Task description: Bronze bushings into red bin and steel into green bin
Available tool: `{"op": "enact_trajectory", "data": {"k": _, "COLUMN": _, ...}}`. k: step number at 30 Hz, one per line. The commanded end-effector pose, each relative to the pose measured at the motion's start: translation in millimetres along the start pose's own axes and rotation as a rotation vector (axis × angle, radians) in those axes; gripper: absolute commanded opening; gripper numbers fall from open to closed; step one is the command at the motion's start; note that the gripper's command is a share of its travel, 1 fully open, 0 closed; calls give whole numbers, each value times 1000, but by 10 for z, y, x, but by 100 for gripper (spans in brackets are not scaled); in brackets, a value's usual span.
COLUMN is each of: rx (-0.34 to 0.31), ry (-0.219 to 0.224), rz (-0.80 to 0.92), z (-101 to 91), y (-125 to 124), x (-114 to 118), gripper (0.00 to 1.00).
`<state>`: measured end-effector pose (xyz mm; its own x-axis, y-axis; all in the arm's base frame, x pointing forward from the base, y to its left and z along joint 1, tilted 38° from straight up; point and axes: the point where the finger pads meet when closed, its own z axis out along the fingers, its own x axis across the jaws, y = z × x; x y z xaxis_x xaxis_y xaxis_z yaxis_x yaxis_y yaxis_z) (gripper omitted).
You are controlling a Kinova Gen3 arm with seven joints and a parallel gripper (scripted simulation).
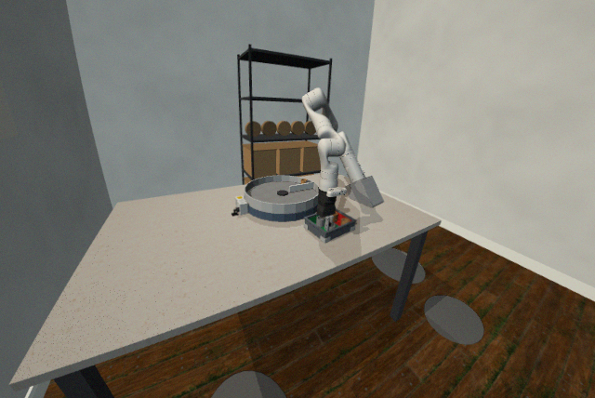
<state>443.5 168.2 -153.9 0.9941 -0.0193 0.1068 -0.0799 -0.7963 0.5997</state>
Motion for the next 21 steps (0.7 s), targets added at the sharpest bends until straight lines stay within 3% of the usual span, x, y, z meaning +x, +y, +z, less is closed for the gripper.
{"op": "enact_trajectory", "data": {"k": 1, "rx": 1, "ry": 6, "rz": 5, "z": 19, "y": 1, "x": 24, "gripper": 0}}
{"op": "enact_trajectory", "data": {"k": 21, "rx": 1, "ry": 6, "rz": 5, "z": 19, "y": -6, "x": 6, "gripper": 0}}
